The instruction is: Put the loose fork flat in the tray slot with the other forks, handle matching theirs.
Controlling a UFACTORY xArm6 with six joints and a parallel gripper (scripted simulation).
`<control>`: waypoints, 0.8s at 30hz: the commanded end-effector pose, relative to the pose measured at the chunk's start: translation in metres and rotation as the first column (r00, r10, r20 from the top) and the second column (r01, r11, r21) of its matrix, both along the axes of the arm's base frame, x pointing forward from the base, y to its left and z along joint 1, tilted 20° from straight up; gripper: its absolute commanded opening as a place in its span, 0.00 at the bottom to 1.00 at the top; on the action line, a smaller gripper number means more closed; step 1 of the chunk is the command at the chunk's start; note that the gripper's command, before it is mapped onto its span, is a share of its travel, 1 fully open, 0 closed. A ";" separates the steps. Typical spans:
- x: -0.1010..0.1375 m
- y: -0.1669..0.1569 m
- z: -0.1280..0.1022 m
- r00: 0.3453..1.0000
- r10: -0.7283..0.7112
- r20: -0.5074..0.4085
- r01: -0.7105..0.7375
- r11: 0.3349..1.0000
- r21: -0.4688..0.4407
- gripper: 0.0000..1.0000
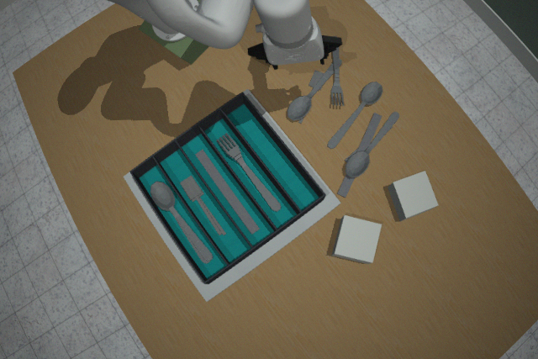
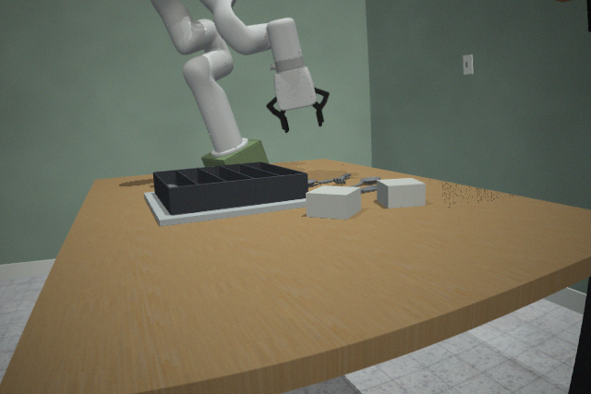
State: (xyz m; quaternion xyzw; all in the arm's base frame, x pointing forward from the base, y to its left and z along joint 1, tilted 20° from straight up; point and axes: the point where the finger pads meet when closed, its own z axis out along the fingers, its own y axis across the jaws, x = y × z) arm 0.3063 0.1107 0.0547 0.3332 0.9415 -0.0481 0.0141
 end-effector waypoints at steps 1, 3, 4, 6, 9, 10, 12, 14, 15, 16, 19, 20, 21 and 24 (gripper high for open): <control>0.004 0.016 -0.005 0.999 -0.041 0.025 0.042 0.998 -0.048 1.00; 0.005 0.024 -0.008 0.998 -0.059 0.032 0.061 0.996 -0.065 1.00; 0.006 0.031 -0.010 0.996 -0.077 0.040 0.080 0.994 -0.081 1.00; 0.007 0.038 -0.013 0.994 -0.093 0.050 0.097 0.991 -0.095 1.00; 0.008 0.051 -0.017 0.990 -0.121 0.071 0.129 0.984 -0.120 1.00; 0.009 0.057 -0.019 0.988 -0.134 0.083 0.144 0.981 -0.130 1.00; 0.011 0.070 -0.024 0.982 -0.162 0.097 0.176 0.972 -0.156 1.00; 0.012 0.076 -0.026 0.979 -0.174 0.104 0.190 0.967 -0.167 1.00; 0.012 0.076 -0.026 0.979 -0.174 0.104 0.190 0.967 -0.167 1.00; 0.012 0.081 -0.027 0.976 -0.185 0.111 0.203 0.963 -0.177 1.00; 0.014 0.093 -0.032 0.969 -0.210 0.129 0.233 0.952 -0.199 1.00; 0.014 0.096 -0.033 0.967 -0.215 0.134 0.240 0.949 -0.204 1.00; 0.014 0.098 -0.034 0.966 -0.220 0.138 0.245 0.947 -0.208 1.00; 0.014 0.102 -0.036 0.963 -0.227 0.146 0.255 0.943 -0.214 1.00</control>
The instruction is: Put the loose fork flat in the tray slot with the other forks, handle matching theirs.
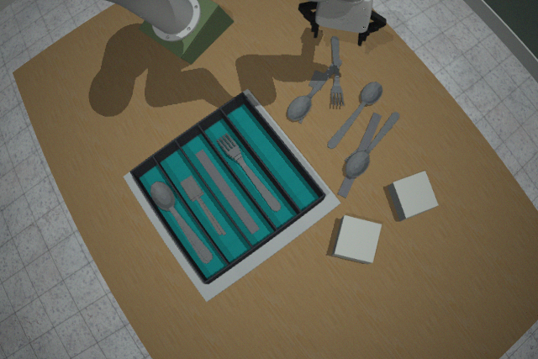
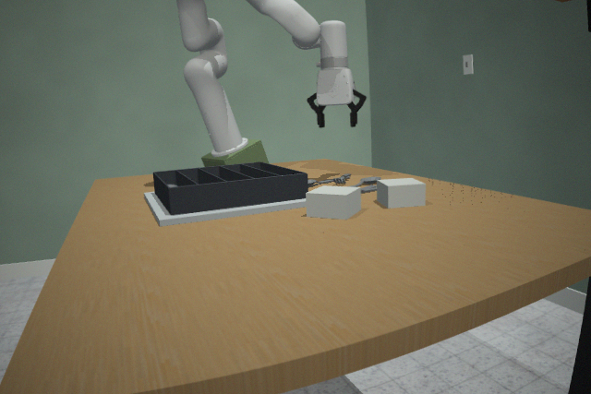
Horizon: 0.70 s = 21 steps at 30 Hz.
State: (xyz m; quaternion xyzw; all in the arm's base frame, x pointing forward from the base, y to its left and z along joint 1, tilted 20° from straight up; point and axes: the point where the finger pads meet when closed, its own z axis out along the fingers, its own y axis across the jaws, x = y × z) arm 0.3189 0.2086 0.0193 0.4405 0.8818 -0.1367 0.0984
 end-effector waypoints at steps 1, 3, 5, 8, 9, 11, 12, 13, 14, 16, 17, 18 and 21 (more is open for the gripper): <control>0.002 0.005 0.000 1.000 -0.010 0.008 0.010 1.000 -0.009 1.00; 0.002 0.005 -0.001 1.000 -0.011 0.009 0.011 1.000 -0.010 1.00; 0.002 0.005 -0.001 1.000 -0.011 0.009 0.011 1.000 -0.010 1.00; 0.002 0.005 -0.001 1.000 -0.011 0.009 0.011 1.000 -0.010 1.00; 0.002 0.005 -0.001 1.000 -0.011 0.009 0.011 1.000 -0.010 1.00; 0.002 0.005 -0.001 1.000 -0.011 0.009 0.011 1.000 -0.010 1.00; 0.002 0.005 -0.001 1.000 -0.011 0.009 0.011 1.000 -0.010 1.00; 0.002 0.005 -0.001 1.000 -0.011 0.009 0.011 1.000 -0.010 1.00; 0.002 0.005 -0.001 1.000 -0.011 0.009 0.011 1.000 -0.010 1.00; 0.002 0.005 -0.001 1.000 -0.011 0.009 0.011 1.000 -0.010 1.00; 0.002 0.005 -0.001 1.000 -0.011 0.009 0.011 1.000 -0.010 1.00; 0.002 0.005 -0.001 1.000 -0.009 0.008 0.009 1.000 -0.010 1.00; 0.002 0.005 -0.001 1.000 0.005 0.003 -0.005 1.000 -0.011 1.00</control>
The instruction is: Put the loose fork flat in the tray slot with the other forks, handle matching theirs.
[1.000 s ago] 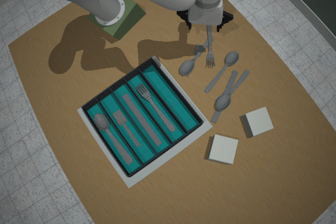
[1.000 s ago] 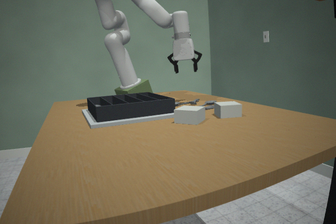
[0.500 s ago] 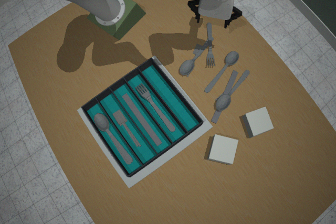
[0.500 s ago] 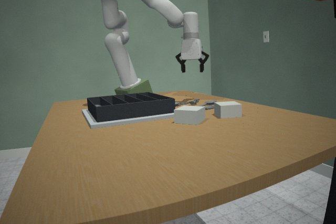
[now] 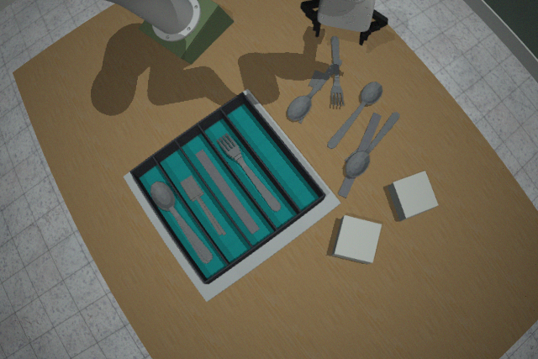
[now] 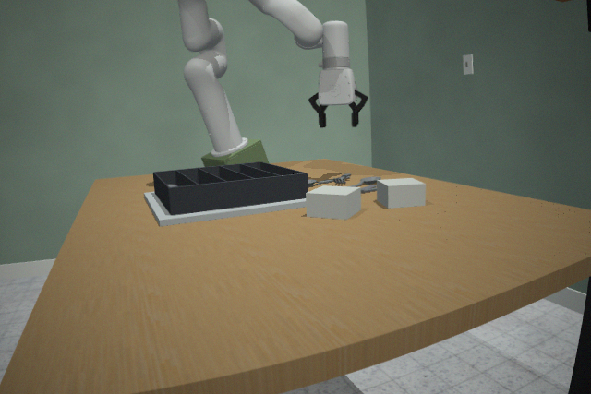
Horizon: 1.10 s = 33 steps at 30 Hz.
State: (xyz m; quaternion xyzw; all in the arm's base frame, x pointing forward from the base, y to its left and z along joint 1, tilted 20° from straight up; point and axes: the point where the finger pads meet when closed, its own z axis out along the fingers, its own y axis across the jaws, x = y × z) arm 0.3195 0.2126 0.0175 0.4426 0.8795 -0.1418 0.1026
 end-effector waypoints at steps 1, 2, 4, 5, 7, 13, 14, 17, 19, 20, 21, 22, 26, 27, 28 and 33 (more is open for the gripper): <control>0.001 0.001 0.001 1.000 0.020 -0.004 -0.020 1.000 0.002 1.00; 0.001 0.001 0.000 0.999 0.031 -0.008 -0.031 1.000 0.001 1.00; 0.001 0.001 0.000 0.999 0.031 -0.008 -0.031 1.000 0.001 1.00; 0.001 0.001 0.000 0.999 0.046 -0.013 -0.046 0.999 0.000 1.00; 0.001 0.001 -0.001 0.996 0.084 -0.027 -0.084 0.996 -0.001 1.00; 0.002 0.000 -0.004 0.956 0.276 -0.098 -0.278 0.961 -0.002 1.00; 0.002 0.000 -0.005 0.941 0.318 -0.114 -0.321 0.947 0.000 1.00; 0.003 -0.001 -0.008 0.873 0.458 -0.169 -0.463 0.886 0.013 1.00; 0.003 -0.001 -0.010 0.804 0.557 -0.209 -0.564 0.825 0.028 1.00; 0.003 -0.001 -0.010 0.804 0.557 -0.209 -0.564 0.825 0.028 1.00; 0.003 -0.001 -0.010 0.804 0.557 -0.209 -0.564 0.825 0.028 1.00; 0.003 -0.001 -0.012 0.761 0.606 -0.229 -0.615 0.787 0.038 1.00; 0.004 -0.002 -0.017 0.554 0.775 -0.304 -0.793 0.602 0.092 1.00; 0.005 -0.003 -0.018 0.508 0.802 -0.316 -0.821 0.561 0.104 1.00; 0.005 -0.003 -0.020 0.455 0.828 -0.328 -0.850 0.514 0.117 1.00; 0.006 -0.005 -0.028 0.167 0.910 -0.380 -0.947 0.255 0.195 1.00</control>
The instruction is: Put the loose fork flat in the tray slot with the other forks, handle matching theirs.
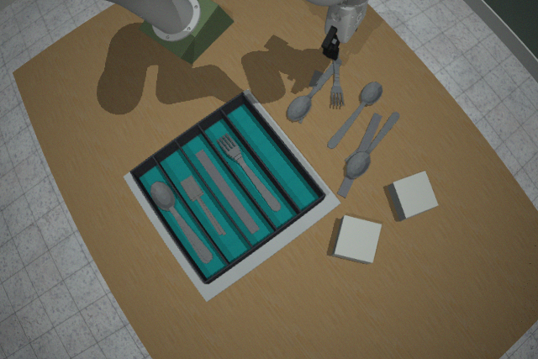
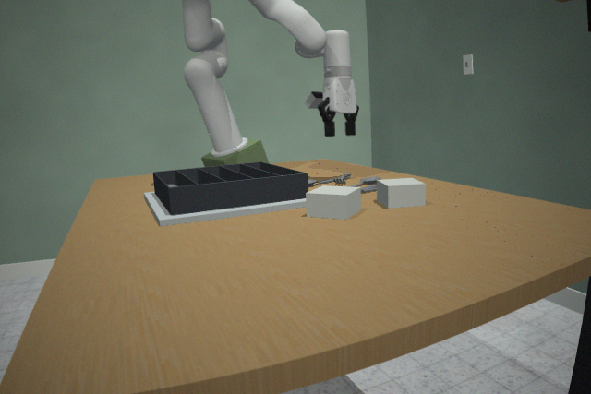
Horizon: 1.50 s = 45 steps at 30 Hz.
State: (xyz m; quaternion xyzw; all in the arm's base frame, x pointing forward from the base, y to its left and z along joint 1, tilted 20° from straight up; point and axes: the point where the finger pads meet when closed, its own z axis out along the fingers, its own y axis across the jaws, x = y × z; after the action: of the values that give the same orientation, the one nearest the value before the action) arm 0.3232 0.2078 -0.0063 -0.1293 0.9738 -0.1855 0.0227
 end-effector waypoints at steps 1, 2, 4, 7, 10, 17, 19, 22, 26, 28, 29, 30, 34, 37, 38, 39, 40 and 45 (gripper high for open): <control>0.002 0.000 -0.005 0.962 0.251 -0.112 -0.252 0.968 0.003 1.00; 0.002 0.000 -0.007 0.943 0.305 -0.132 -0.307 0.952 0.004 1.00; 0.002 -0.001 -0.009 0.921 0.358 -0.151 -0.362 0.932 0.005 1.00; 0.003 -0.001 -0.012 0.816 0.533 -0.223 -0.542 0.840 0.023 1.00; 0.003 -0.002 -0.016 0.725 0.636 -0.263 -0.651 0.758 0.039 1.00; 0.003 -0.004 -0.025 0.377 0.850 -0.369 -0.886 0.446 0.123 1.00; 0.003 -0.005 -0.027 0.263 0.882 -0.392 -0.926 0.345 0.155 1.00; 0.003 -0.005 -0.028 0.204 0.893 -0.401 -0.941 0.292 0.172 1.00; 0.003 -0.006 -0.031 -0.091 0.898 -0.431 -0.962 0.032 0.270 1.00; 0.003 -0.006 -0.033 -0.206 0.877 -0.433 -0.948 -0.069 0.312 1.00; 0.003 -0.006 -0.033 -0.263 0.863 -0.432 -0.935 -0.118 0.334 1.00; 0.003 -0.006 -0.033 -0.319 0.845 -0.429 -0.919 -0.165 0.357 1.00; 0.003 -0.006 -0.035 -0.481 0.776 -0.407 -0.850 -0.299 0.434 1.00; 0.003 -0.006 -0.035 -0.494 0.769 -0.406 -0.843 -0.310 0.439 1.00; 0.003 -0.006 -0.035 -0.494 0.769 -0.406 -0.843 -0.310 0.439 1.00; 0.003 -0.006 -0.035 -0.494 0.769 -0.406 -0.843 -0.310 0.439 1.00; 0.003 -0.006 -0.035 -0.495 0.768 -0.405 -0.843 -0.312 0.439 1.00; 0.003 -0.006 -0.035 -0.496 0.768 -0.405 -0.842 -0.312 0.439 0.30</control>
State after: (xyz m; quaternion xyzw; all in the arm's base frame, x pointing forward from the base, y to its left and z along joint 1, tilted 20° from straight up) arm 0.3250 0.2004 -0.0420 -0.9094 0.3772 -0.0924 -0.1489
